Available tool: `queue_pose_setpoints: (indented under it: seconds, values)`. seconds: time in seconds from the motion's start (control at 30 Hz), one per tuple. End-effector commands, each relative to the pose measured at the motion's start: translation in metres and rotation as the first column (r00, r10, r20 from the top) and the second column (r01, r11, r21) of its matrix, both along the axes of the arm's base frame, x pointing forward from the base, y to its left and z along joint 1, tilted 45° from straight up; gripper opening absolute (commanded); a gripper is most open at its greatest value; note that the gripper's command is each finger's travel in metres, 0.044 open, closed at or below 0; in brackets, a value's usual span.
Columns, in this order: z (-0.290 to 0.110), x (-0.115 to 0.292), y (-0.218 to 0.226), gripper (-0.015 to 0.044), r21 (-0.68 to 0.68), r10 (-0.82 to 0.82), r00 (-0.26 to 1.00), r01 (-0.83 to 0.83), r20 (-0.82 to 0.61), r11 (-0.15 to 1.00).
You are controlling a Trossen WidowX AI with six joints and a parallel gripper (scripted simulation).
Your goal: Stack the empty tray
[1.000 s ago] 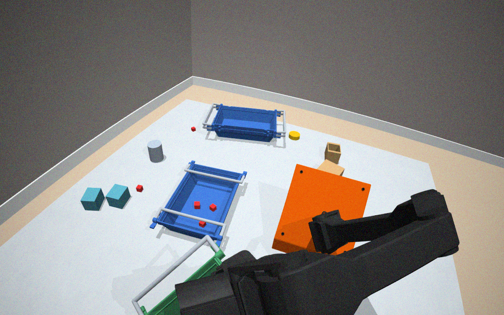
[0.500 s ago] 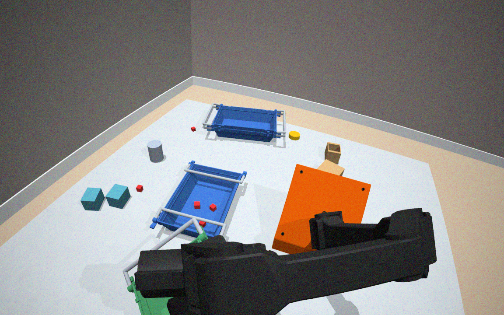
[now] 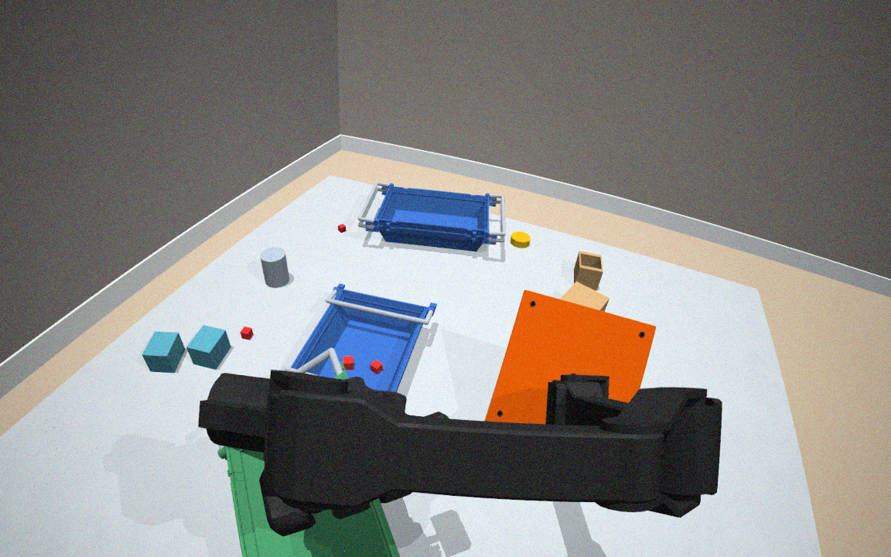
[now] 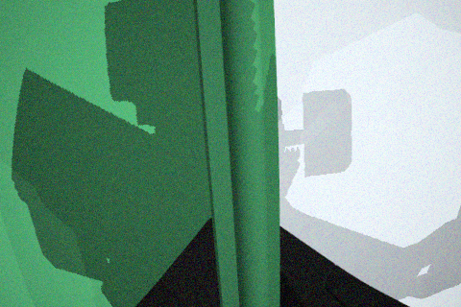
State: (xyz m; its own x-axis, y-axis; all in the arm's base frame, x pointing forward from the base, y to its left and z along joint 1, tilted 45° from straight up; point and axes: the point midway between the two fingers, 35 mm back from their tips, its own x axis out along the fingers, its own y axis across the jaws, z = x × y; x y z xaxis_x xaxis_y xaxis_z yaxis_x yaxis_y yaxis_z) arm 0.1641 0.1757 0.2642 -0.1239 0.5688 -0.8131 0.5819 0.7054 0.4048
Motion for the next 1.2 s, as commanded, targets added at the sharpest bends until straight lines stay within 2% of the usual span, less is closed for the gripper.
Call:
queue_pose_setpoints:
  seconds: [0.0, 0.57, 1.17]
  values:
    - [-0.003, 0.019, -0.005, 0.0000, 0.003, -0.036, 0.999, 0.036, -0.004, 0.999]
    - [-0.040, 0.081, -0.034, 0.0000, -0.036, -0.153, 0.983, 0.150, -0.104, 0.988]
    - [-0.087, 0.133, -0.084, 0.0000, -0.056, -0.272, 0.938, 0.266, -0.215, 0.962]
